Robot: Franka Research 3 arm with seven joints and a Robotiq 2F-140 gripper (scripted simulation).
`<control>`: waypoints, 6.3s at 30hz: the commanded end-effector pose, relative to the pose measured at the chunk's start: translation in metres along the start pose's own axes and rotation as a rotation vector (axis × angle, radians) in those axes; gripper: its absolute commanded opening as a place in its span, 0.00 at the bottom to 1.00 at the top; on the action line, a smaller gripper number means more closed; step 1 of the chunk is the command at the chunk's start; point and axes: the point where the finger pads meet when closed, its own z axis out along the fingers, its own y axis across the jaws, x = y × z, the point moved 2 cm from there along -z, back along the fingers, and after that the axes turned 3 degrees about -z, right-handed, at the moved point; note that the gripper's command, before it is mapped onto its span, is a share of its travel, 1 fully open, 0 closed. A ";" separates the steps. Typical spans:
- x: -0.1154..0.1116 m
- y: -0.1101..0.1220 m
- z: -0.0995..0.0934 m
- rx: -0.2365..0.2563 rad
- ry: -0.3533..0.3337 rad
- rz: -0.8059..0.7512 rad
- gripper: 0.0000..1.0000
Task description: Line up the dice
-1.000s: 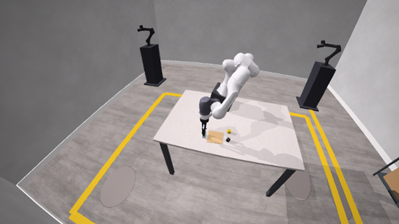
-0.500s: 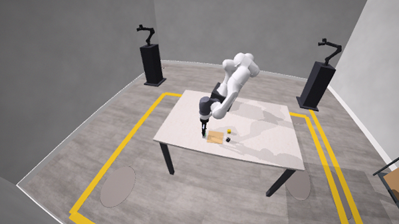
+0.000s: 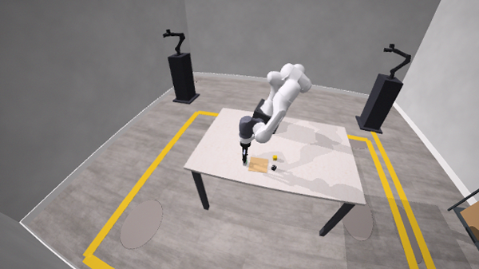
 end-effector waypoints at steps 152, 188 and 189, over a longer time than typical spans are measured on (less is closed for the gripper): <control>0.112 -0.040 -0.008 -0.002 -0.001 0.117 0.16; 0.112 -0.040 -0.004 -0.002 -0.001 0.117 0.16; 0.112 -0.040 -0.004 -0.002 -0.001 0.117 0.16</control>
